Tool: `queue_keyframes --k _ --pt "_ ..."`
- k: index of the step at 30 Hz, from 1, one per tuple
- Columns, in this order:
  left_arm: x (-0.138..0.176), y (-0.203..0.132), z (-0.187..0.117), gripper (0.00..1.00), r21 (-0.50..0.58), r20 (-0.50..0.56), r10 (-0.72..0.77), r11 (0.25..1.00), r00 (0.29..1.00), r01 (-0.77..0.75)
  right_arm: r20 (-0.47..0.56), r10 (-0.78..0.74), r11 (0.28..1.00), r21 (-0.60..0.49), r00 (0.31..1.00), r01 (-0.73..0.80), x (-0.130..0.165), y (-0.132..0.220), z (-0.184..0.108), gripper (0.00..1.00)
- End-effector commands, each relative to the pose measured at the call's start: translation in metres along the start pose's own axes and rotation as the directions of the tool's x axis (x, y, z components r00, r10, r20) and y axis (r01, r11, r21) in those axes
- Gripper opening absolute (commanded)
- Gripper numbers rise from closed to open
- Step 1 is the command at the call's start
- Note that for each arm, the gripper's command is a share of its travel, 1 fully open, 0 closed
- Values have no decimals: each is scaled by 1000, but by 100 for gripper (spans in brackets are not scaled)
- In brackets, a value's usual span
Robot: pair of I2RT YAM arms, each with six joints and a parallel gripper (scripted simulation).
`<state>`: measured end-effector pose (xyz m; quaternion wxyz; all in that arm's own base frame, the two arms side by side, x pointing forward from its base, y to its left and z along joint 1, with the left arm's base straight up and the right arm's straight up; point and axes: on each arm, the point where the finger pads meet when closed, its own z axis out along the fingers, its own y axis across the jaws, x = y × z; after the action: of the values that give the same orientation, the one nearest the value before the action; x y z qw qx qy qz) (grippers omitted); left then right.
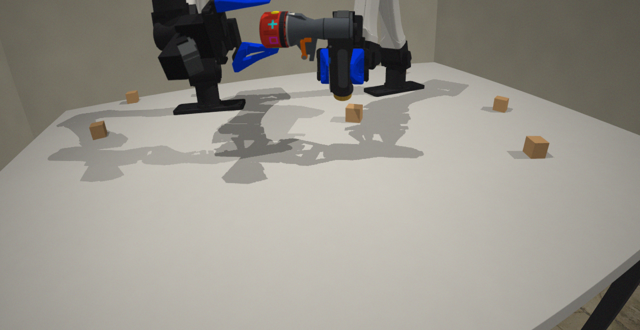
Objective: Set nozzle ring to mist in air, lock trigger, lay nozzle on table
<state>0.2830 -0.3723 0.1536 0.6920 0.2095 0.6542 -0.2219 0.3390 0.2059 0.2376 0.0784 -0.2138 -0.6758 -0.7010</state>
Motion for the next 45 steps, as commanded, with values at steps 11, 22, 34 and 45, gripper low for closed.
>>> queue_keyframes --k 11,22,34,45 --pt "-60 1 5 36 2 181 -95 995 979 96 -14 -83 997 -2 996 83 8 7 2 92" --pt "-60 1 5 36 2 181 -95 995 979 96 1 -26 1000 -4 1000 26 -3 -8 17 92" --pt "-51 1 2 36 2 159 -85 996 984 86 -13 -67 998 -13 998 67 2 5 14 0" --pt "-60 -1 5 36 9 180 -96 995 979 96 -13 -75 997 -16 997 75 1 8 15 0"
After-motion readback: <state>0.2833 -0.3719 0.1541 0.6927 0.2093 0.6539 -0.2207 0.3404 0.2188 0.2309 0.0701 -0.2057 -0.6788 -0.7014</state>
